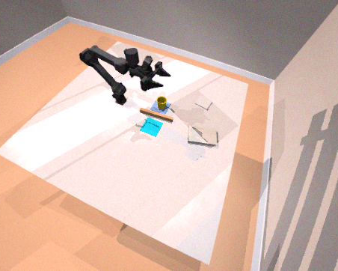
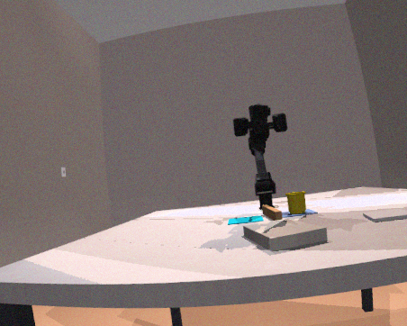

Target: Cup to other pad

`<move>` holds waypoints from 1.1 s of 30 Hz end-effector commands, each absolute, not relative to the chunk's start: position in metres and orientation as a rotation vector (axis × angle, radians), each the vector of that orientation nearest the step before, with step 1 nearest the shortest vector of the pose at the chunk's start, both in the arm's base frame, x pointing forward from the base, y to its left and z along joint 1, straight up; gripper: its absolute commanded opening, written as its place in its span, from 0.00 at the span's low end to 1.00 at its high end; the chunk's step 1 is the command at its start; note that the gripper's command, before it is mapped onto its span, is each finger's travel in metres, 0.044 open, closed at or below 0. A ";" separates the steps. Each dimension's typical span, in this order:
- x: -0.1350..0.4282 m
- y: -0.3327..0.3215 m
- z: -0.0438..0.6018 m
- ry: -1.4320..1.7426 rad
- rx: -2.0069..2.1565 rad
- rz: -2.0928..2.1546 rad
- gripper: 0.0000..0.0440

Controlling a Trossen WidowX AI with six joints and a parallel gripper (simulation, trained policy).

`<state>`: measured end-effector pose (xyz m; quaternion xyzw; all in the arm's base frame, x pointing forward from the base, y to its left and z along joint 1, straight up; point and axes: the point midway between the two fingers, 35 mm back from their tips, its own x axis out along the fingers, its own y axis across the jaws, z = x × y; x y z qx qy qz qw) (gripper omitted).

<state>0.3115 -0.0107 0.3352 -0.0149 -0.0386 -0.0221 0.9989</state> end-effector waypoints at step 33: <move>0.320 0.017 0.339 0.191 0.219 0.037 0.37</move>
